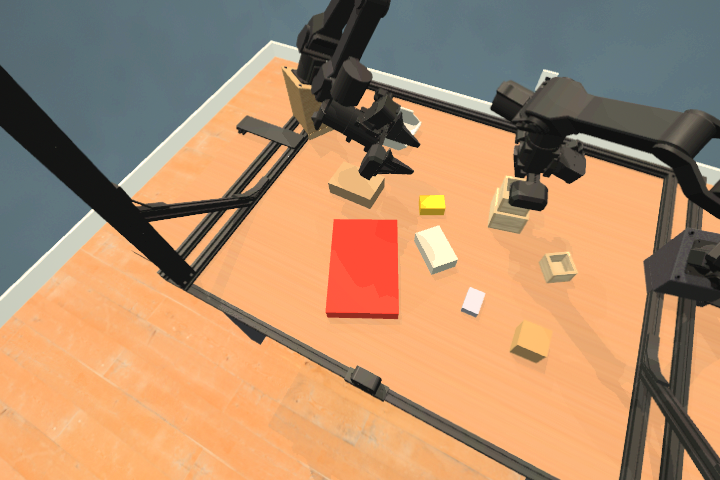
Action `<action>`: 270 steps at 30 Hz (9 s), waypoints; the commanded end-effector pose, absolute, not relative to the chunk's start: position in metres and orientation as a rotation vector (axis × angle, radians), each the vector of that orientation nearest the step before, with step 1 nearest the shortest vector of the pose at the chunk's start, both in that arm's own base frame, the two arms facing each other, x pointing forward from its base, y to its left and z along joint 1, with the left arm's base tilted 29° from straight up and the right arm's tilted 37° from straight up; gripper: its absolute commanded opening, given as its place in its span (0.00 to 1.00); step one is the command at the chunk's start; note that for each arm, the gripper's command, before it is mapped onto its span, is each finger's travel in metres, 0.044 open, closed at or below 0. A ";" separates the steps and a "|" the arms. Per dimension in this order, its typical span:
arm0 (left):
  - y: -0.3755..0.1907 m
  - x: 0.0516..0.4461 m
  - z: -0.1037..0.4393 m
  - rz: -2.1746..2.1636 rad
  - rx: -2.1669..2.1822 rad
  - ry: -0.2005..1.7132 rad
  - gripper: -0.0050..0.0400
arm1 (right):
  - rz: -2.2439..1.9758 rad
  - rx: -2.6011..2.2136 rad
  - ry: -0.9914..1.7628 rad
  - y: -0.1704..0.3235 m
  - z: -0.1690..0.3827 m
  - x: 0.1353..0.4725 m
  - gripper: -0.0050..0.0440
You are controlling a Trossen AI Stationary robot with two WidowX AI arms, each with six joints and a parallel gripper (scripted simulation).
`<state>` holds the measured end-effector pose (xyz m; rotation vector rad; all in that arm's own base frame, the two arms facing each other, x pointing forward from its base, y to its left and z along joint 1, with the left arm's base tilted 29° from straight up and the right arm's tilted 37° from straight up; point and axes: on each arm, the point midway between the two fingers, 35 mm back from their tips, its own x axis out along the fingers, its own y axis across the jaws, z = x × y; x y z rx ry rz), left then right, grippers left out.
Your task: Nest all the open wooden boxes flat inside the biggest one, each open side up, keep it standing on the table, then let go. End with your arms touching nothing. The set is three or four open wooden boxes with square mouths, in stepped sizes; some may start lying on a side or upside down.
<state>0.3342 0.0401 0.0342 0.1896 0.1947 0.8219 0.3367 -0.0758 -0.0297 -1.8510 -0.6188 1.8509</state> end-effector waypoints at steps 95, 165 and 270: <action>0.041 0.334 0.034 0.827 0.185 0.192 1.00 | 1.847 -1.846 -0.620 -0.067 -0.040 0.335 0.10; 0.041 0.334 0.034 0.827 0.185 0.192 1.00 | 1.847 -1.846 -0.620 -0.059 -0.050 0.335 0.10; 0.041 0.334 0.034 0.827 0.185 0.192 1.00 | 0.503 -2.429 -3.357 -0.083 -0.020 0.336 0.92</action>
